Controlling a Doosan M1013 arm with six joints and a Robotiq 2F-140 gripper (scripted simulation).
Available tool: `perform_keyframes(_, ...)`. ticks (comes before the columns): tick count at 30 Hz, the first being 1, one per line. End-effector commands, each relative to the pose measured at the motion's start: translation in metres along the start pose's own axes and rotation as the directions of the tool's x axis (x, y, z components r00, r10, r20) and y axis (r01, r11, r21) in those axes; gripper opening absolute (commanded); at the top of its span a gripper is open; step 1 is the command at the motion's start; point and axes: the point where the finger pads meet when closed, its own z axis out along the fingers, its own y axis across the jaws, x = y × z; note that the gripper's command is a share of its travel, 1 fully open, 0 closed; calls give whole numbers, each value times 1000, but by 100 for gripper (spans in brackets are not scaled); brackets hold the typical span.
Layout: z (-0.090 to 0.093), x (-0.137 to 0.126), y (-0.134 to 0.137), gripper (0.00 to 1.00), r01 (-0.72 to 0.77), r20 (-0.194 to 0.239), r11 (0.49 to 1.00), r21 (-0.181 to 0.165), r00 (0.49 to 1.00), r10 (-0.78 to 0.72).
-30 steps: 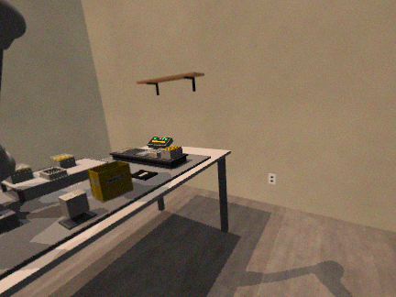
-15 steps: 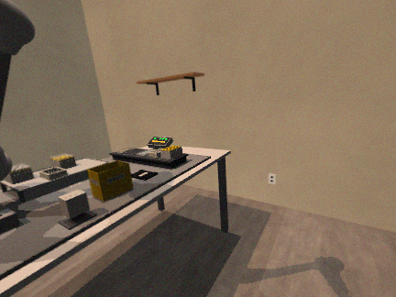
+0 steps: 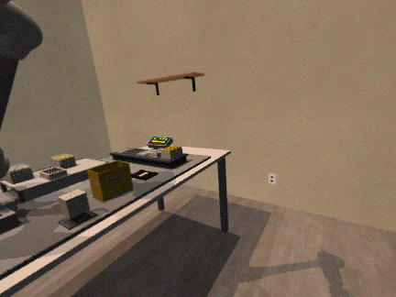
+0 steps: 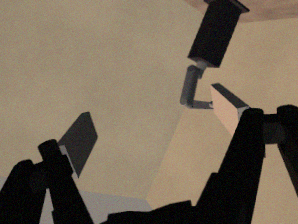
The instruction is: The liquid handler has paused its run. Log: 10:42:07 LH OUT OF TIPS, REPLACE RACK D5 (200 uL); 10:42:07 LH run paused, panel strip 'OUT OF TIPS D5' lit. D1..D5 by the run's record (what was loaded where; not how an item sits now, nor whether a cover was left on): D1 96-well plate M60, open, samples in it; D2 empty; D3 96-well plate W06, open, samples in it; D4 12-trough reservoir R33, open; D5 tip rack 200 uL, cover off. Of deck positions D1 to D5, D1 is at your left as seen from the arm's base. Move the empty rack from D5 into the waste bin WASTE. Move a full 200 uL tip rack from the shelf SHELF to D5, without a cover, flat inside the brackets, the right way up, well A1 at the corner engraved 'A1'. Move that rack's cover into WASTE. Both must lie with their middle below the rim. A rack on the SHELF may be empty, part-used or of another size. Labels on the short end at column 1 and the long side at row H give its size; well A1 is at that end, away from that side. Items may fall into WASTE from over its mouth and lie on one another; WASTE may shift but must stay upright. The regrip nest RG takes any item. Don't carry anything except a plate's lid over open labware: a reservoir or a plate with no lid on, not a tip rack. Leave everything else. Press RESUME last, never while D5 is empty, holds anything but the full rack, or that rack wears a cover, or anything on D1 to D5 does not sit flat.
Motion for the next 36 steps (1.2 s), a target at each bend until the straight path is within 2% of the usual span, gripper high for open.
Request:
perform_keyframes(1,-8,11,0,77,-28,-44,1000,-5,999,28)
perform_keyframes(13,-45,58,1,77,-157,-245,988,-11,958,149)
perform_keyframes(15,-45,58,1,77,-157,-245,988,-11,958,149)
perform_keyframes(16,-48,62,1,77,-167,-261,986,-11,952,159)
perform_keyframes(30,-91,117,1,77,-311,-479,950,18,831,281)
perform_keyframes(32,-91,117,1,77,-311,-479,950,18,831,281)
perform_keyframes(36,-103,133,1,77,-349,-536,936,32,785,311)
